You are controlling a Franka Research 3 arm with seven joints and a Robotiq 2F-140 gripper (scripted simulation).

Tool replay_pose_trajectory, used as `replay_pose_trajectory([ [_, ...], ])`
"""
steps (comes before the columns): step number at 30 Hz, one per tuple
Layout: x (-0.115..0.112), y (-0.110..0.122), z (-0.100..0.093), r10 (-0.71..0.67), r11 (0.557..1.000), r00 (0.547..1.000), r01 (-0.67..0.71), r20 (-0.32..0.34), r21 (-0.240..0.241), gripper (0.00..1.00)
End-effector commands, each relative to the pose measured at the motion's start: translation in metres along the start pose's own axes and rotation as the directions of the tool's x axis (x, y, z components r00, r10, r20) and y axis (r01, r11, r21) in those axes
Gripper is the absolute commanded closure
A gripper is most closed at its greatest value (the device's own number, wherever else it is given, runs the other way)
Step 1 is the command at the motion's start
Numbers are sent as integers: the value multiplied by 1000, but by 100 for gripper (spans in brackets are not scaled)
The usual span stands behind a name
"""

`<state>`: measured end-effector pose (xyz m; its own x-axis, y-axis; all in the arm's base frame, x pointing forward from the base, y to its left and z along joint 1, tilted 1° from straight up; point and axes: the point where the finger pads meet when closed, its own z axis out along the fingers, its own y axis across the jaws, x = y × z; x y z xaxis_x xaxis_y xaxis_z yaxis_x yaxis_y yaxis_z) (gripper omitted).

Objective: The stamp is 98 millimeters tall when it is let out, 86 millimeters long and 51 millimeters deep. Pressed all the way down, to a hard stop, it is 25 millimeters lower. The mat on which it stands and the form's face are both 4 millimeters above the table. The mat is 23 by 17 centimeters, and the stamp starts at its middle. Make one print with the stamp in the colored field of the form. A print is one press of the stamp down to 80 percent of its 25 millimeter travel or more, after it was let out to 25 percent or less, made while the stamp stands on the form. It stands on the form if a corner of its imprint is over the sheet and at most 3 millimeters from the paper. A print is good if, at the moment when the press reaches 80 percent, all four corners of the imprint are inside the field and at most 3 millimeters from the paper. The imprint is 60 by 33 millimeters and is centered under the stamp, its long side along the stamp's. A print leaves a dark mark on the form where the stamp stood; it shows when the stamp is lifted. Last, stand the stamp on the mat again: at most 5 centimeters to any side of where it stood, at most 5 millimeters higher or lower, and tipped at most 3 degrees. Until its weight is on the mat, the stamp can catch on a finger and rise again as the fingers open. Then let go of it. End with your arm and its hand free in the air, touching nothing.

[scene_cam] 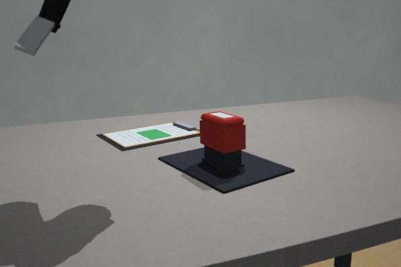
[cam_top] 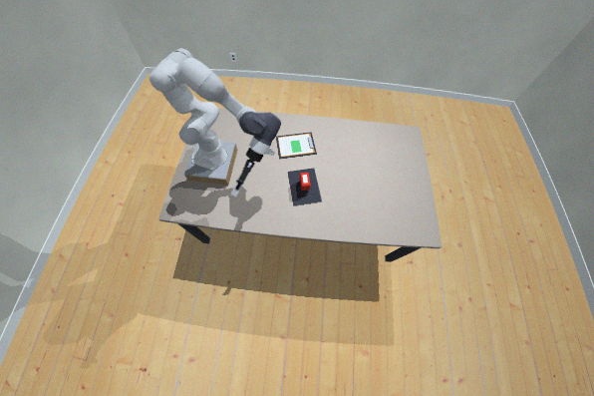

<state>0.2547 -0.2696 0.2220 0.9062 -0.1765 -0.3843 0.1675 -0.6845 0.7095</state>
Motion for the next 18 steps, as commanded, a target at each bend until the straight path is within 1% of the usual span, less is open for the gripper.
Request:
replay_pose_trajectory([
  [1, 0, 0, 0, 0, 1000, 1000, 0, 0, 0, 0],
  [3, 1, 0, 0, 2, 1000, 1000, -2, -1, 2, 0],
  [4, 4, -3, -2, 14, 1000, 1000, -14, -5, 13, 0],
  [5, 12, -10, -5, 44, 998, 999, -44, -14, 39, 0],
  [6, 26, -21, -11, 96, 992, 995, -93, -25, 84, 0],
  [7, 45, -37, -20, 170, 975, 985, -163, -33, 150, 0],
  [8, 67, -54, -32, 250, 946, 968, -237, -29, 221, 0],
  [9, 70, -56, -33, 265, 939, 964, -251, -29, 233, 0],
  [11, 70, -56, -33, 265, 939, 964, -251, -29, 233, 0],
  [12, 99, -78, -50, 345, 893, 939, -325, -11, 310, 0],
  [13, 99, -78, -50, 372, 878, 928, -350, -5, 327, 0],
  [18, 99, -78, -50, 372, 878, 928, -350, -5, 327, 0],
])
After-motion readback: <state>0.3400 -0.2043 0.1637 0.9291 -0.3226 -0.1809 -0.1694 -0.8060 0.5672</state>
